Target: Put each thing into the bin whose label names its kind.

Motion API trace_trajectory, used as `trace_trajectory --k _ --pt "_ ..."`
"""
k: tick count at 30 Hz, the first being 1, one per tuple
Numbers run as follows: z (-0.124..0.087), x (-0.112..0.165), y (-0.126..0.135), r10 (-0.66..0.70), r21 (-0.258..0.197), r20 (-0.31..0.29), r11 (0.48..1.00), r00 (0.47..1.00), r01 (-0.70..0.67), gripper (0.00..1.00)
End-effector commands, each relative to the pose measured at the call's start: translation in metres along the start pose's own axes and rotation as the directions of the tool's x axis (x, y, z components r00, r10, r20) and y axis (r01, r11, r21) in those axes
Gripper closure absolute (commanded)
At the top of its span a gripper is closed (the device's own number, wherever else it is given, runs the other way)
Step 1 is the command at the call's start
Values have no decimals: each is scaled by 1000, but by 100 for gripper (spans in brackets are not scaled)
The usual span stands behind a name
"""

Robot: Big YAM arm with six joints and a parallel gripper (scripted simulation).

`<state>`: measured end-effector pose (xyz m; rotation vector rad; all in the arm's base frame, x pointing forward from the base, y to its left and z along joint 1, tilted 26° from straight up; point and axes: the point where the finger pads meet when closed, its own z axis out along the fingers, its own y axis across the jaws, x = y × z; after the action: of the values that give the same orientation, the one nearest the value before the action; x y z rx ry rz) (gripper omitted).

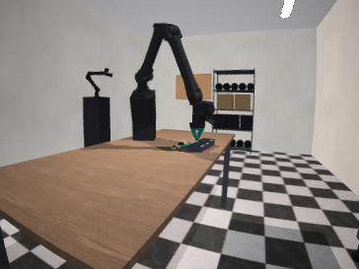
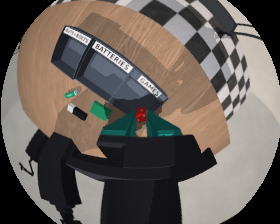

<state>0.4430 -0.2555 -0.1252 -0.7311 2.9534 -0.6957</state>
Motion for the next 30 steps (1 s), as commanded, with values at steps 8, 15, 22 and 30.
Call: trace_trajectory --k 8,15,22,30 --pt "-4 -1 -5 344 3 6 939 939 -344 90" --pt "-5 -13 1 505 0 10 863 863 -505 90" --pt "-3 -8 12 655 1 11 756 756 -655 90" --pt "-6 -6 12 664 1 15 748 748 -664 90"
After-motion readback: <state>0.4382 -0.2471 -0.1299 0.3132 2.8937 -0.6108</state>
